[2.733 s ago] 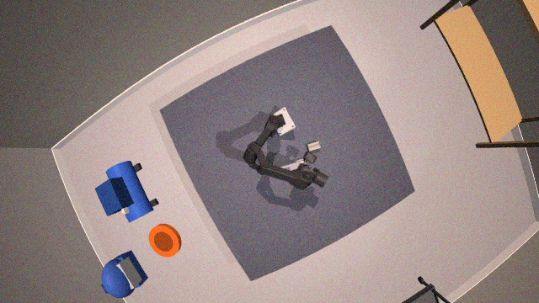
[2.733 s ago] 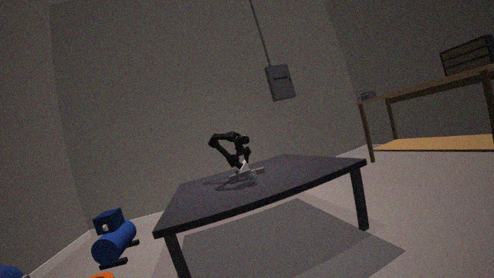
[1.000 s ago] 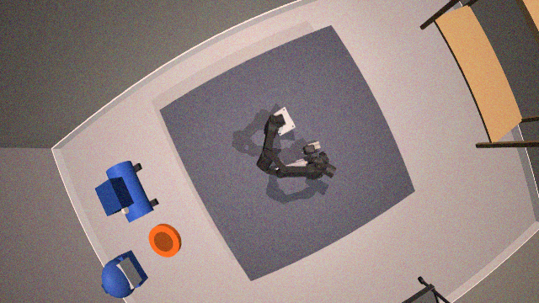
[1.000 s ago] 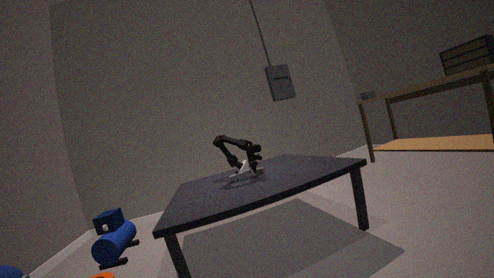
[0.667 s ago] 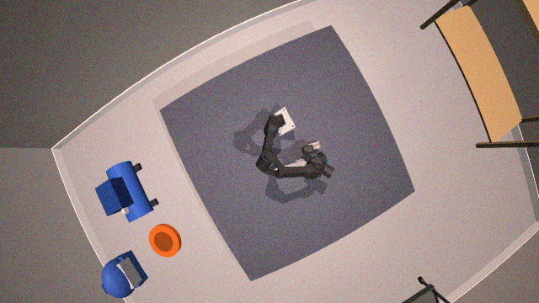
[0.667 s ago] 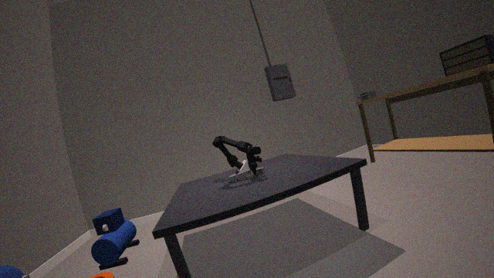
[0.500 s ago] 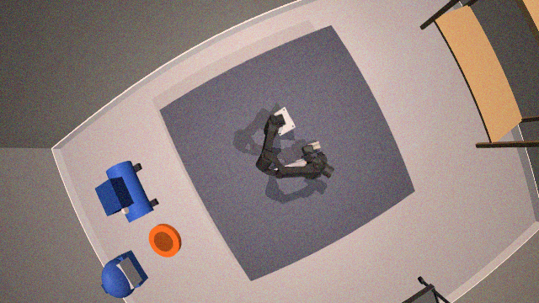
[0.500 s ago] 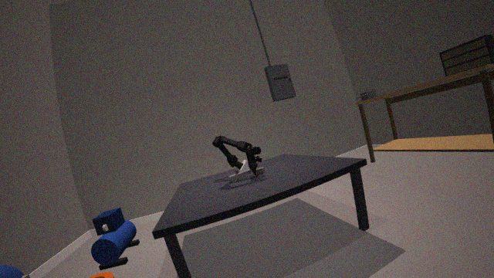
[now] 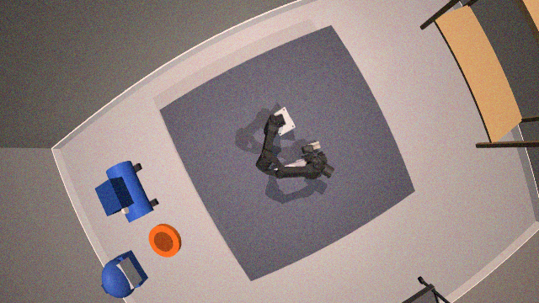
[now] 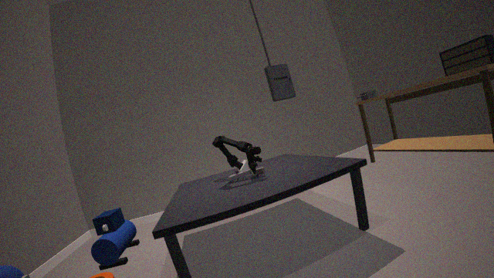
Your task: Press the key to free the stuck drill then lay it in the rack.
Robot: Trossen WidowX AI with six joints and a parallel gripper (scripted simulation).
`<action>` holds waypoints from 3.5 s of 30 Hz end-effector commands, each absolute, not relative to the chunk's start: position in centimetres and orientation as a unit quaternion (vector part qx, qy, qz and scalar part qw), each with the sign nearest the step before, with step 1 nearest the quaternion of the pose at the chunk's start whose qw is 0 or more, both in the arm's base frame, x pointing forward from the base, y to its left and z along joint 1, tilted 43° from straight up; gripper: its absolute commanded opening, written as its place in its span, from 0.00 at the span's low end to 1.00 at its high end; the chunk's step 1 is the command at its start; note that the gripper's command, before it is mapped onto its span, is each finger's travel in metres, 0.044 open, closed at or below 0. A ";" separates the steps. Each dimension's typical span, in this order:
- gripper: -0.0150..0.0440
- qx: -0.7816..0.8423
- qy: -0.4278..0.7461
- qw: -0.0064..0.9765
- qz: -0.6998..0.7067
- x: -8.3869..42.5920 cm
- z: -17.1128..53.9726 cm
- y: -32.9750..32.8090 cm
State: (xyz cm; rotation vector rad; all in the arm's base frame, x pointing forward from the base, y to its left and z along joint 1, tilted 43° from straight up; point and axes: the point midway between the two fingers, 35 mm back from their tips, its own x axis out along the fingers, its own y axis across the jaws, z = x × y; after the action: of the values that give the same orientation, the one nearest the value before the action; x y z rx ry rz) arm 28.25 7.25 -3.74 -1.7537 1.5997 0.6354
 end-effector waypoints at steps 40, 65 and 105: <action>0.25 -0.674 0.612 0.335 0.243 28.7 -6.2 11.0; 1.00 -0.674 0.612 0.334 0.242 28.6 -5.8 9.8; 0.47 -0.672 0.613 0.337 0.243 28.6 -5.5 9.0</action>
State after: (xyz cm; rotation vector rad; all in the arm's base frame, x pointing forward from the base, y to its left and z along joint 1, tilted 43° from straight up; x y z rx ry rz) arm 28.61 8.93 -5.51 -1.7531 1.5976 0.6331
